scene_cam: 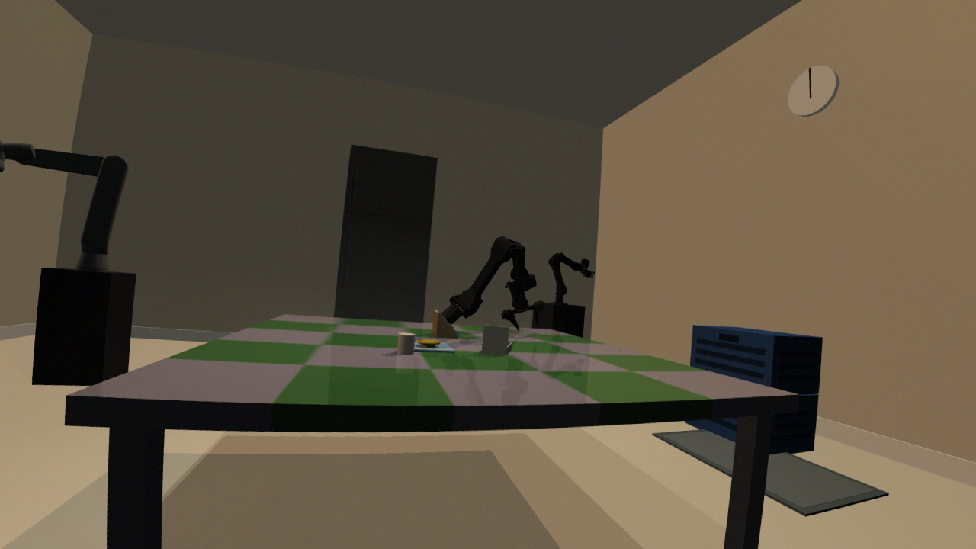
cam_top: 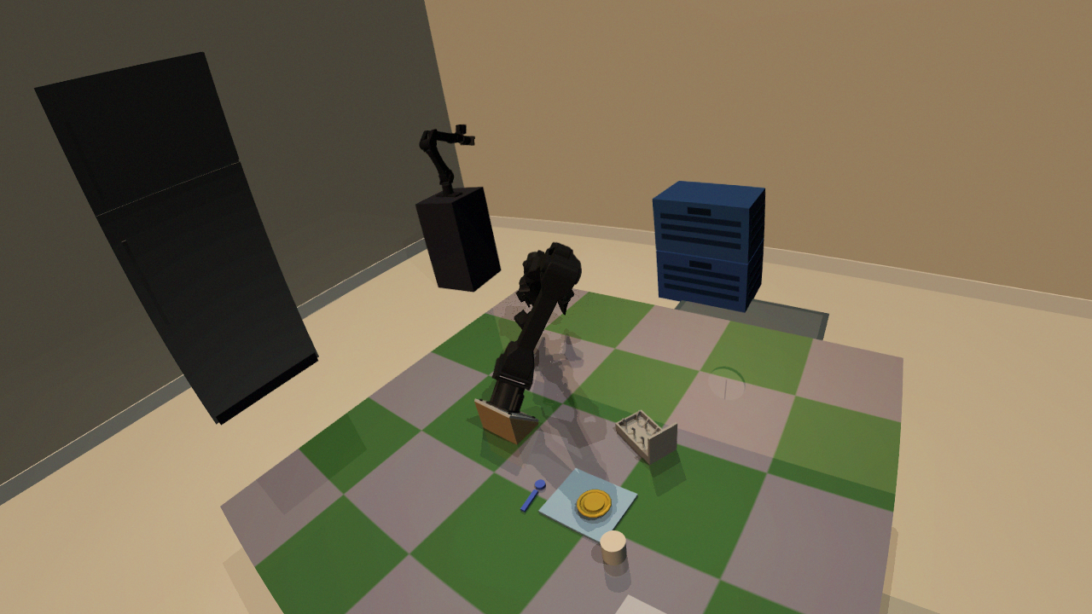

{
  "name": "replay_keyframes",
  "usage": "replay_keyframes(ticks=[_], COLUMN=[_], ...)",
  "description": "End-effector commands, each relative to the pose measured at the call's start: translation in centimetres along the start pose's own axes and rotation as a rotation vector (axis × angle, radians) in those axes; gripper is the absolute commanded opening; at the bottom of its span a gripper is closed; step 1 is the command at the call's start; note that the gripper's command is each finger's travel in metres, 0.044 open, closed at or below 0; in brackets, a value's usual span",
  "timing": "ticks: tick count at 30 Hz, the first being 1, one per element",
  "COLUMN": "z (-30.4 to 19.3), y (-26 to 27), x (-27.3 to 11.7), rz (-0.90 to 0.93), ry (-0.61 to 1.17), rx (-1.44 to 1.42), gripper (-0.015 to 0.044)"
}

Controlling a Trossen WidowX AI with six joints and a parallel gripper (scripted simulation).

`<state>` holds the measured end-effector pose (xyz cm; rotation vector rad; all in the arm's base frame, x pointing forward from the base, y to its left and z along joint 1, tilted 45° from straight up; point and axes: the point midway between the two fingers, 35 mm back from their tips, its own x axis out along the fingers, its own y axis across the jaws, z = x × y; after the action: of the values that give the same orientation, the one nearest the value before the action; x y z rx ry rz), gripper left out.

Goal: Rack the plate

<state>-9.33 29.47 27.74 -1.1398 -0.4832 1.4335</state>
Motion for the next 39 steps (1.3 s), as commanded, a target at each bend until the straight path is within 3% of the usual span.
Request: replay_keyframes(ticks=[1,22,39], z=[0.0,-7.1,-15.3], y=[-0.1,-9.6,-15.7], x=[0.0,1.9,2.8], rz=[-0.001,-0.148,-0.268], ry=[0.001,0.155,0.369], rx=[0.003,0.333,0.410], gripper=[0.0400,0.0400,0.0400])
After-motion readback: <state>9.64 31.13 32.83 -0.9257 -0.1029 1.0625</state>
